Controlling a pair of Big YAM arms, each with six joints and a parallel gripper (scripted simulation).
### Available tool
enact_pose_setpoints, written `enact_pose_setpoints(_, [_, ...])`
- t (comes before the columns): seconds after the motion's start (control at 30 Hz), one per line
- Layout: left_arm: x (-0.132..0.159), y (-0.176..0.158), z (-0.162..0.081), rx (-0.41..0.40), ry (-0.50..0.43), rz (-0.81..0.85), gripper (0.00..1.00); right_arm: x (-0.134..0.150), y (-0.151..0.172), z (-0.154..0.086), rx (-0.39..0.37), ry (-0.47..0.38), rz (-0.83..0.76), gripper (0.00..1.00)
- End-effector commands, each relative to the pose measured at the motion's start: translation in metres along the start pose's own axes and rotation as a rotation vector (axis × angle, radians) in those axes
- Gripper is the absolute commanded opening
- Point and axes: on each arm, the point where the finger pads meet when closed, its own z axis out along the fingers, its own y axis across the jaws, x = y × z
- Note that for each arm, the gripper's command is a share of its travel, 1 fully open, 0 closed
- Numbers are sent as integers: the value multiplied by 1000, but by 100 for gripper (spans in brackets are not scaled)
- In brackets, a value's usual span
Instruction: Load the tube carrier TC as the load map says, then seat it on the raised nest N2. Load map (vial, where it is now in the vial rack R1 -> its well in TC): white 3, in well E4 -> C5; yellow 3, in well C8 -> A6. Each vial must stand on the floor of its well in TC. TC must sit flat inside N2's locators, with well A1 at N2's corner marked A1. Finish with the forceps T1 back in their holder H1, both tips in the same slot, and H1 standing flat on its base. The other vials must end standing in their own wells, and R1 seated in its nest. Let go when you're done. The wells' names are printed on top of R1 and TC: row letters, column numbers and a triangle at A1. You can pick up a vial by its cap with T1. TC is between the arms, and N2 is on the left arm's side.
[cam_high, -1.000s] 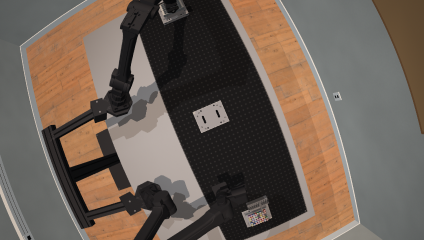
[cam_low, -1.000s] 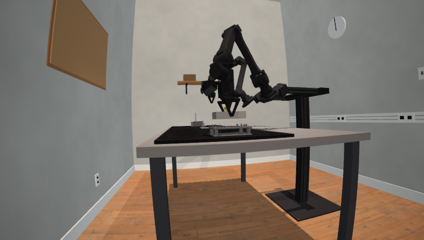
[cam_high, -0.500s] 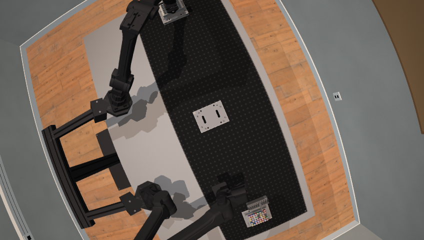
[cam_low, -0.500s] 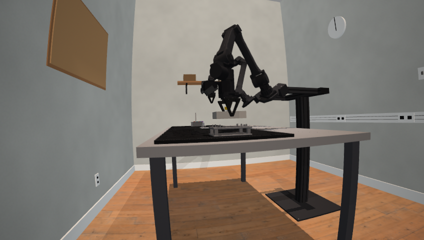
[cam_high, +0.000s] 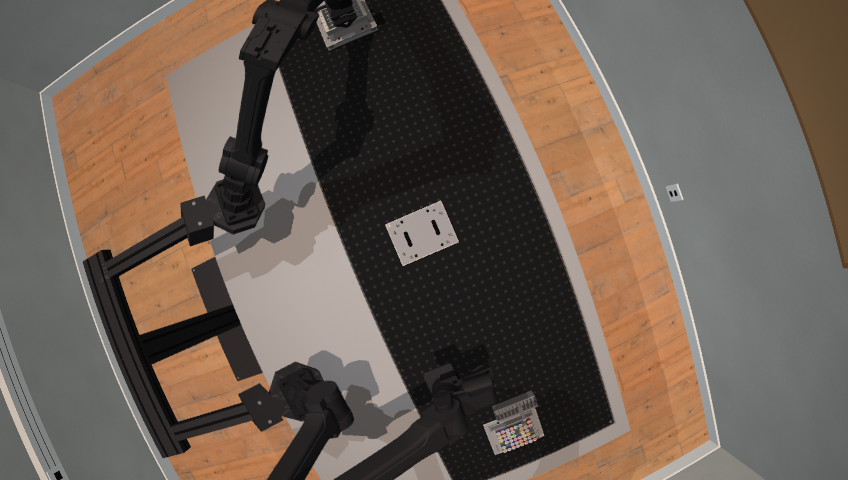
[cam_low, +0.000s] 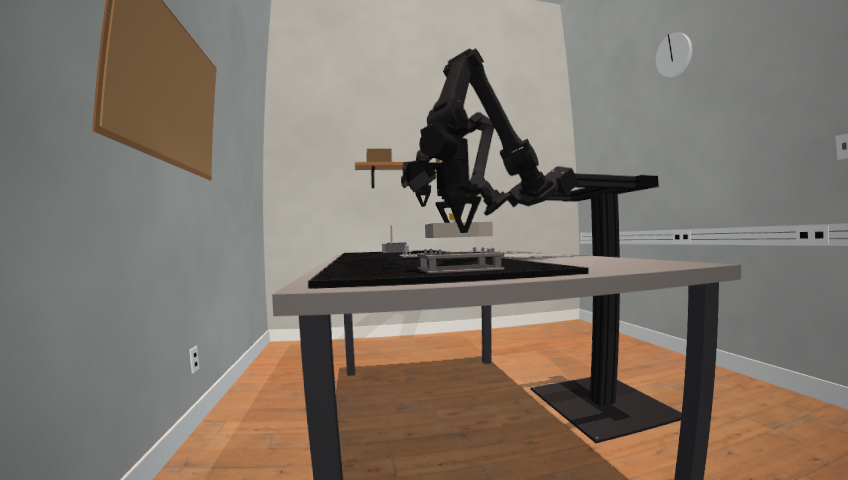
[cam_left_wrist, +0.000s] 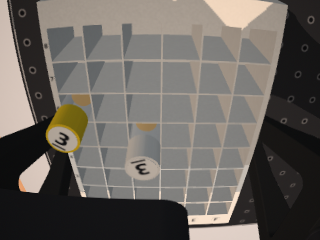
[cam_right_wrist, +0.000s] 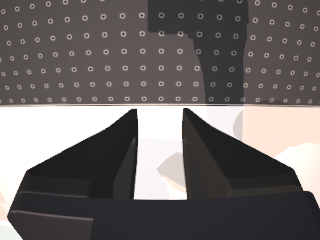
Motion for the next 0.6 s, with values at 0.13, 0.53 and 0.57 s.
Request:
enact_pose_setpoints(0.13, [-12,1,-19,-31,-32,13,0,-10,-3,-8,3,-19,15,24])
enact_pose_setpoints(0.53, [-13,1,-20,-32,-33,14,0,-10,-3,-8,3,-19,15,24])
enact_pose_setpoints(0.57, [-16,3,-21,-37,-37,15,0,-10,-3,-8,3,-19,15,24])
